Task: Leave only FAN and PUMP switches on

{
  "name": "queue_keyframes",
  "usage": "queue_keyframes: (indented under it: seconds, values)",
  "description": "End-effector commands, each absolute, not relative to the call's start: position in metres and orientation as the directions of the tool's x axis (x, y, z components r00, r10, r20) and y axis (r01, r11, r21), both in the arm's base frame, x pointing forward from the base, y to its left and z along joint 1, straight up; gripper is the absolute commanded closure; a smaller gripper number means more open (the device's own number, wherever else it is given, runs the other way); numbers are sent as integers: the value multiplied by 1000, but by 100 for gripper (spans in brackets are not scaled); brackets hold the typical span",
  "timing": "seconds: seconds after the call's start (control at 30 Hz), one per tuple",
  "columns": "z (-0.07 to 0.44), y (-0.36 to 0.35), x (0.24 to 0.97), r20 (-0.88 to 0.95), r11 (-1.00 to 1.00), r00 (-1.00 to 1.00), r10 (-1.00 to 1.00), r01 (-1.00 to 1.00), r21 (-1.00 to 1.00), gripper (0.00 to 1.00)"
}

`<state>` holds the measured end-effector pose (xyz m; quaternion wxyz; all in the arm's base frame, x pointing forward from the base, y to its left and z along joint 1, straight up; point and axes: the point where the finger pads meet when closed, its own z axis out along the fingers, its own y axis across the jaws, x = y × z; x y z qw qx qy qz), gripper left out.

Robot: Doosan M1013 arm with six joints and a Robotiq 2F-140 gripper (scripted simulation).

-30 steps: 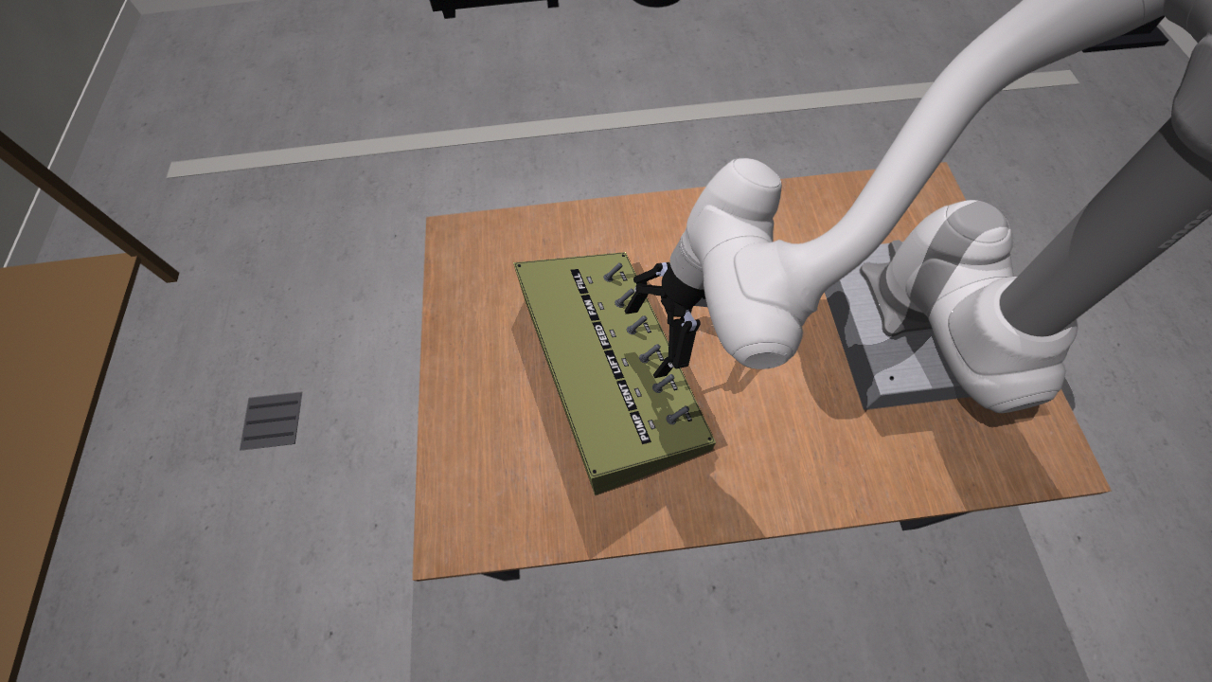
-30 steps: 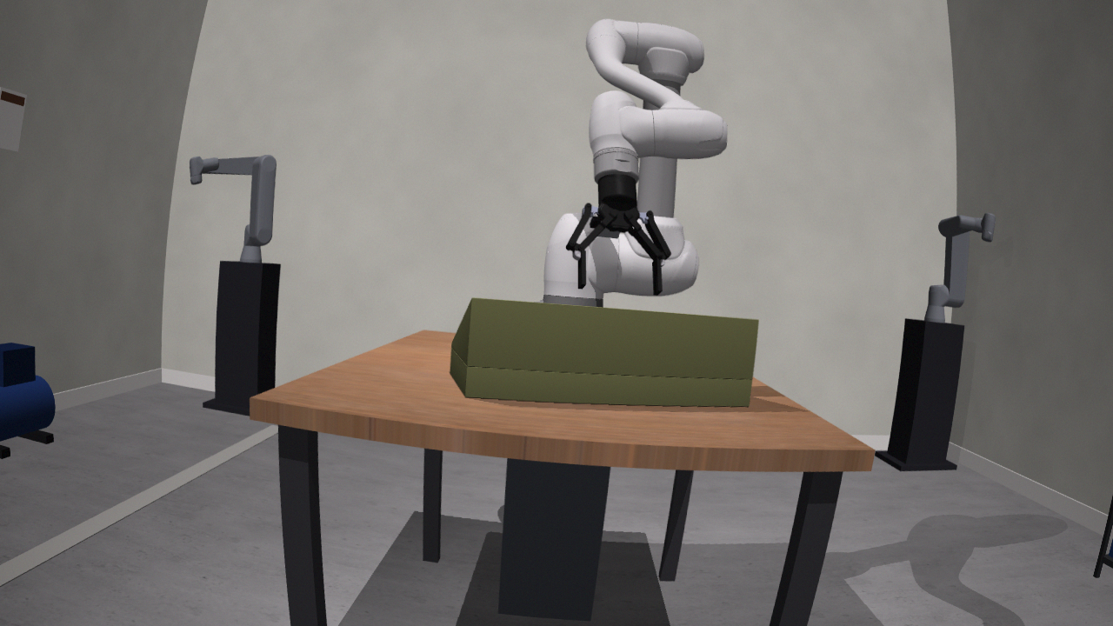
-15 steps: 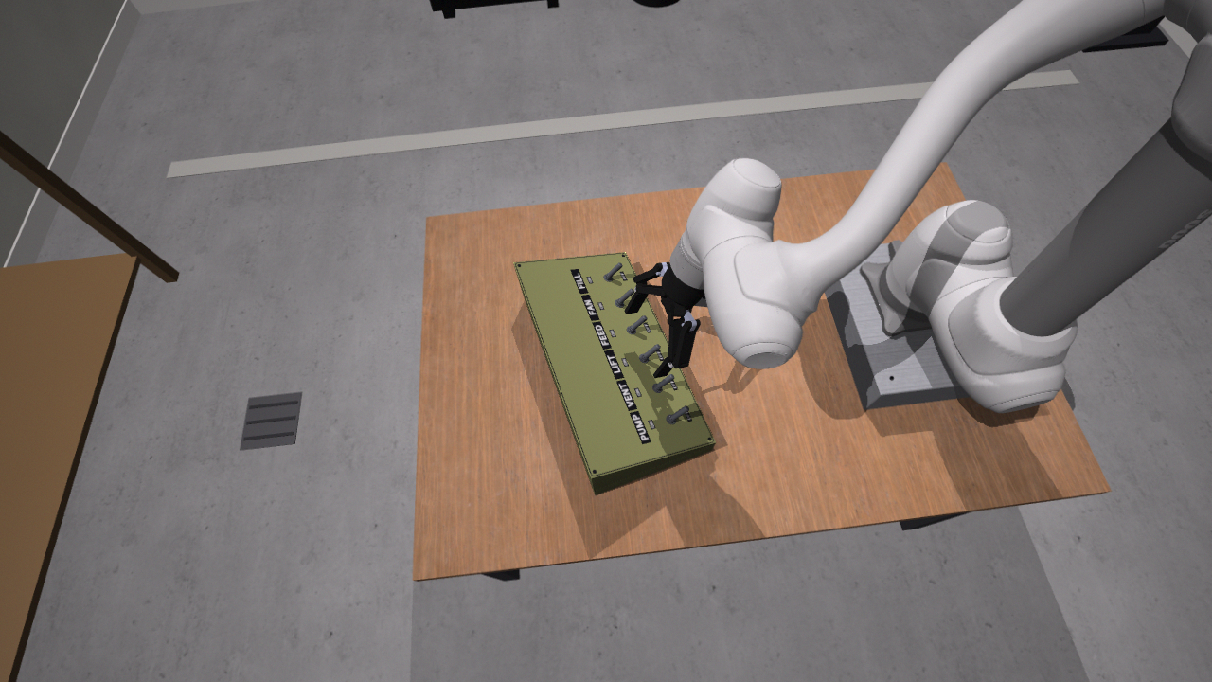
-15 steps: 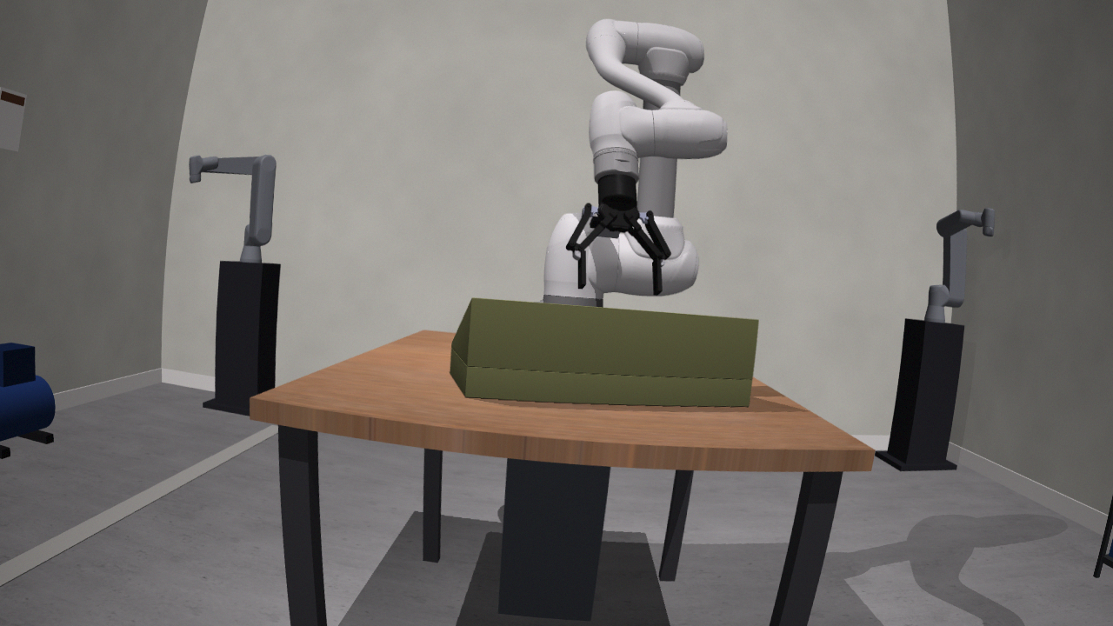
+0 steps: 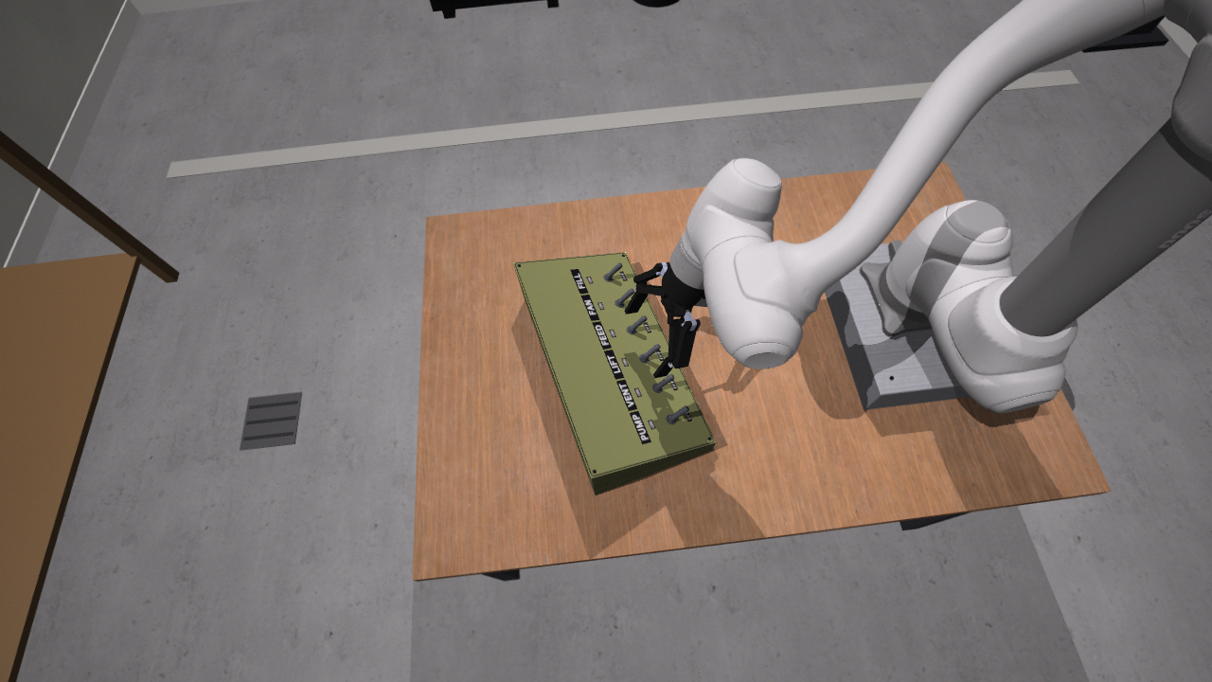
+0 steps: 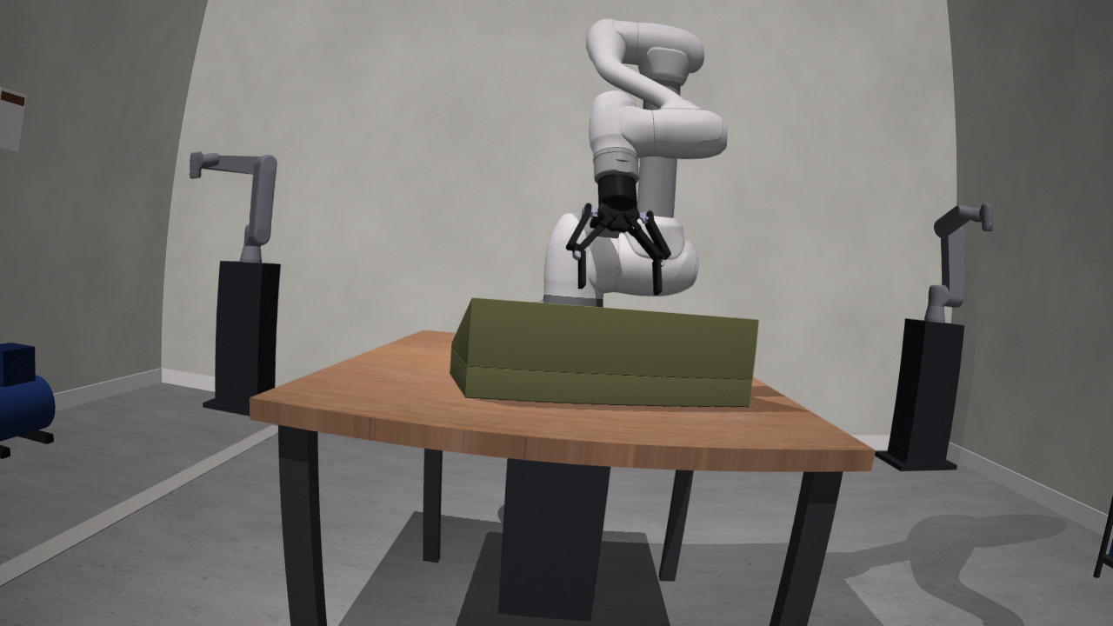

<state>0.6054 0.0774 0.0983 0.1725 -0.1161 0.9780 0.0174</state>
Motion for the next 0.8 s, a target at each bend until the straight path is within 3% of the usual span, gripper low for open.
queue_keyframes:
  seconds: [0.0, 0.77]
  values:
    - [99, 77, 606, -342, 972, -913, -221, -233, -6, 0]
    - [99, 72, 607, -342, 972, -913, -221, -233, -6, 0]
